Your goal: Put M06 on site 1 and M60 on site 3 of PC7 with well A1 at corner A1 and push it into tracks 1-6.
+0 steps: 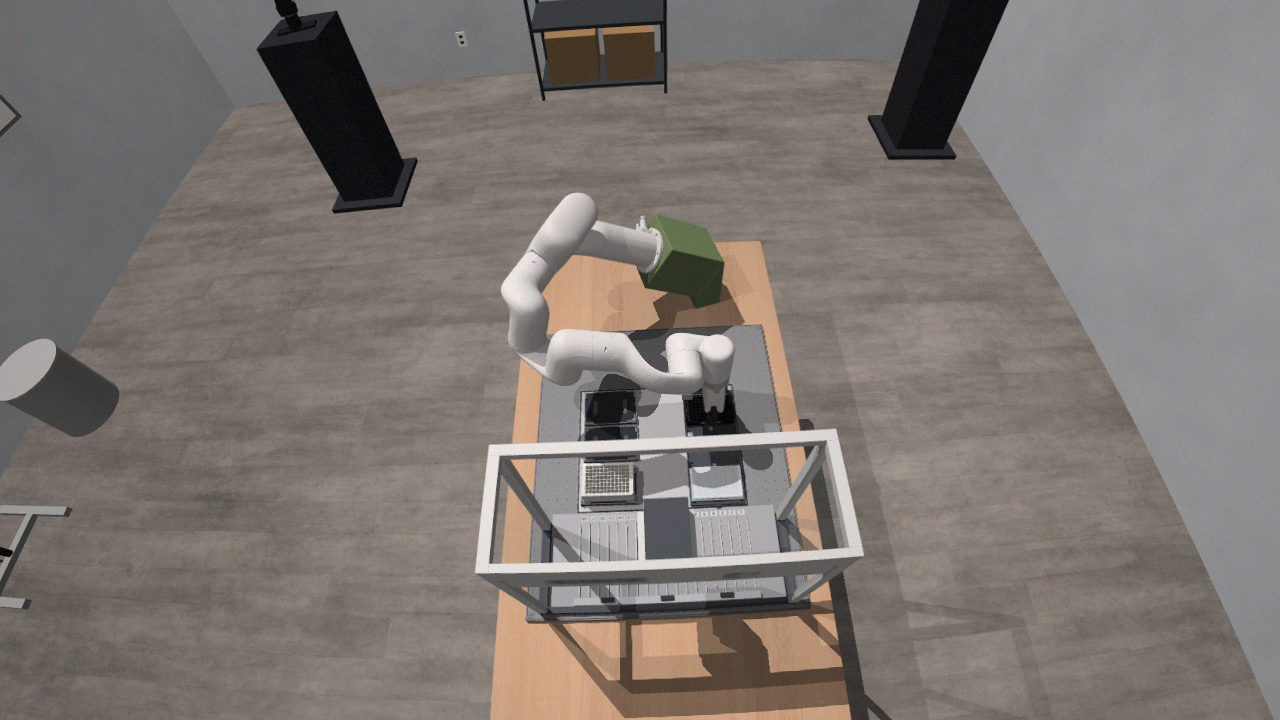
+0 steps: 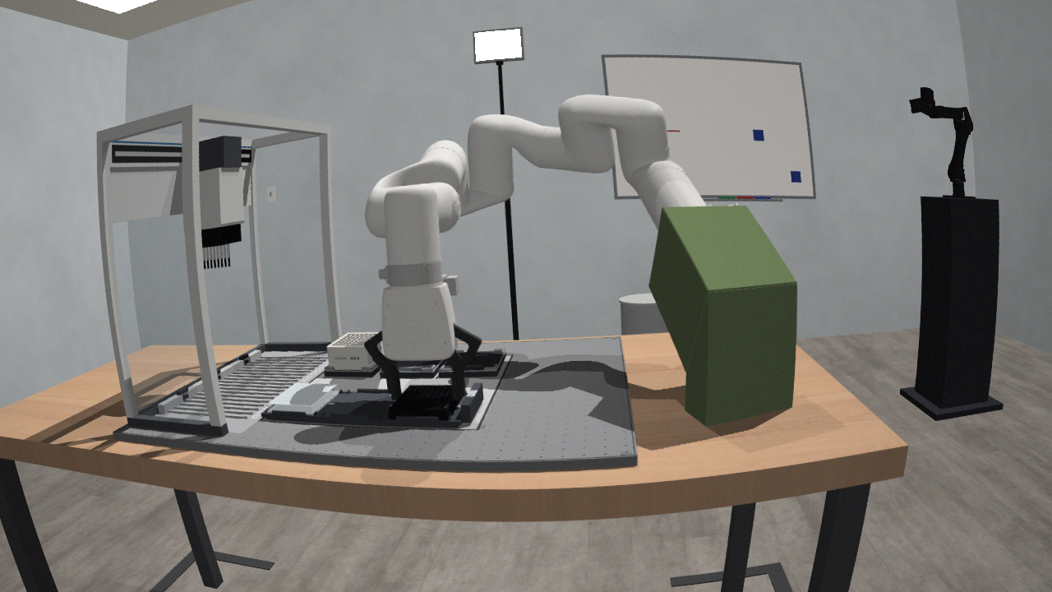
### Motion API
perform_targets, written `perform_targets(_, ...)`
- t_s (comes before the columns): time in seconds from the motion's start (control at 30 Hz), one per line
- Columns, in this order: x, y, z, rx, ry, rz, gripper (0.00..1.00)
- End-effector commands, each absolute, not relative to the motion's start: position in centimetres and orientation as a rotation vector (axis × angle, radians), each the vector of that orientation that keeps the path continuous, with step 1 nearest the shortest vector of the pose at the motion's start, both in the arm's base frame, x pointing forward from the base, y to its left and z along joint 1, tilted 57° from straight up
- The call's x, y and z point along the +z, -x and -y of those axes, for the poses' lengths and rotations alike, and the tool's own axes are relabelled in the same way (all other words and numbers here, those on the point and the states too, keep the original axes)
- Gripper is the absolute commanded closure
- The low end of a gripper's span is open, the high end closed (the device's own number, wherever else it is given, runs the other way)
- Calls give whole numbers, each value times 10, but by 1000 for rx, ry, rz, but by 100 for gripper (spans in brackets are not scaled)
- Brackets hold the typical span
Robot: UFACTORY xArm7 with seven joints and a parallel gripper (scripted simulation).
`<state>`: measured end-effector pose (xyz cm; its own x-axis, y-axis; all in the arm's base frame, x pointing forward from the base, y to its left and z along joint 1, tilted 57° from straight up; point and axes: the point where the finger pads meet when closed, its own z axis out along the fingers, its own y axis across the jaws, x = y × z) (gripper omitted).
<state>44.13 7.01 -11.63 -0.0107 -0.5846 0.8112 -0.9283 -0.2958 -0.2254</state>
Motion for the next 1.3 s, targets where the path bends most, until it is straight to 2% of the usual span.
perform_targets(0.0,-116,-441,-74,1227,-1899,1569,0)
perform_targets(1.27,-101,-431,-94,1227,-1899,1569,0)
